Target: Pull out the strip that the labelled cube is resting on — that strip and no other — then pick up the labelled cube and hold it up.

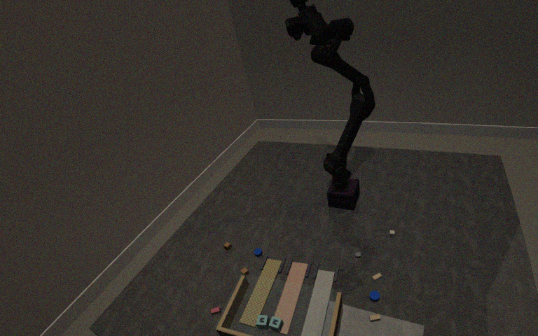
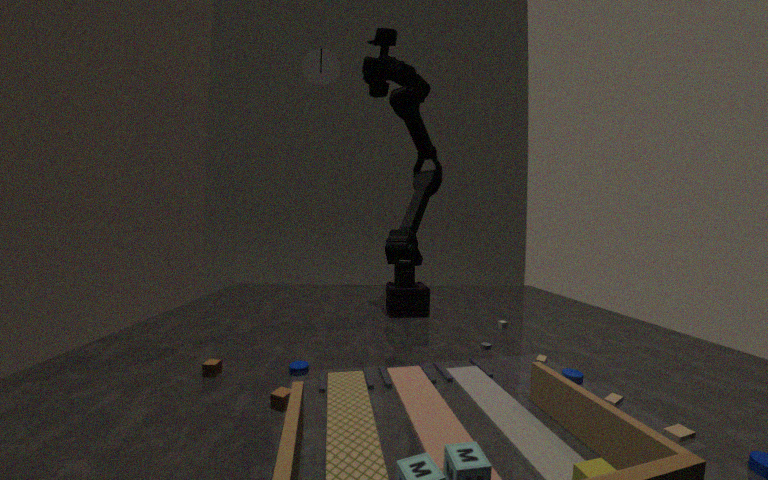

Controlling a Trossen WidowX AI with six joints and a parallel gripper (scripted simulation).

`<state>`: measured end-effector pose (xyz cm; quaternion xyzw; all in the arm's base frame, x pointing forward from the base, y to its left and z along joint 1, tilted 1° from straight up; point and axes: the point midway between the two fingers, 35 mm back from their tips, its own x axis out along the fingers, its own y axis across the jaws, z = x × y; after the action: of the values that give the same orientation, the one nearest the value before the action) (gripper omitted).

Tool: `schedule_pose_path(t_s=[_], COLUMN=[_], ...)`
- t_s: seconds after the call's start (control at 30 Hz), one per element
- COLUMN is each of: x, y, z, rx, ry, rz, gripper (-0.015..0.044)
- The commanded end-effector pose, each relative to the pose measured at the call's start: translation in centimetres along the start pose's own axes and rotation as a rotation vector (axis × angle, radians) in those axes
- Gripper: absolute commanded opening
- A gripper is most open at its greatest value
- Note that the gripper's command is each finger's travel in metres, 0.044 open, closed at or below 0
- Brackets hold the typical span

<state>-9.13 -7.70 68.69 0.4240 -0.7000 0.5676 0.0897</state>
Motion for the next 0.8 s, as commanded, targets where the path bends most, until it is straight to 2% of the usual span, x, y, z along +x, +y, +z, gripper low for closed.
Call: schedule_pose_path(t_s=[0.0,0.2,0.4,0.77], x=[0.0,-2.3,-6.9,-18.9], y=[-0.1,-3.8,-7.2,-9.8], z=[0.2,7.1,14.5,24.8], rx=[-0.013,-0.434,-0.858,-1.430], ry=[-0.004,-0.109,-0.148,0.011], rz=[-0.006,-0.228,-0.535,-1.138], gripper=[0.0400,0.0400,0.0400,0.0400])
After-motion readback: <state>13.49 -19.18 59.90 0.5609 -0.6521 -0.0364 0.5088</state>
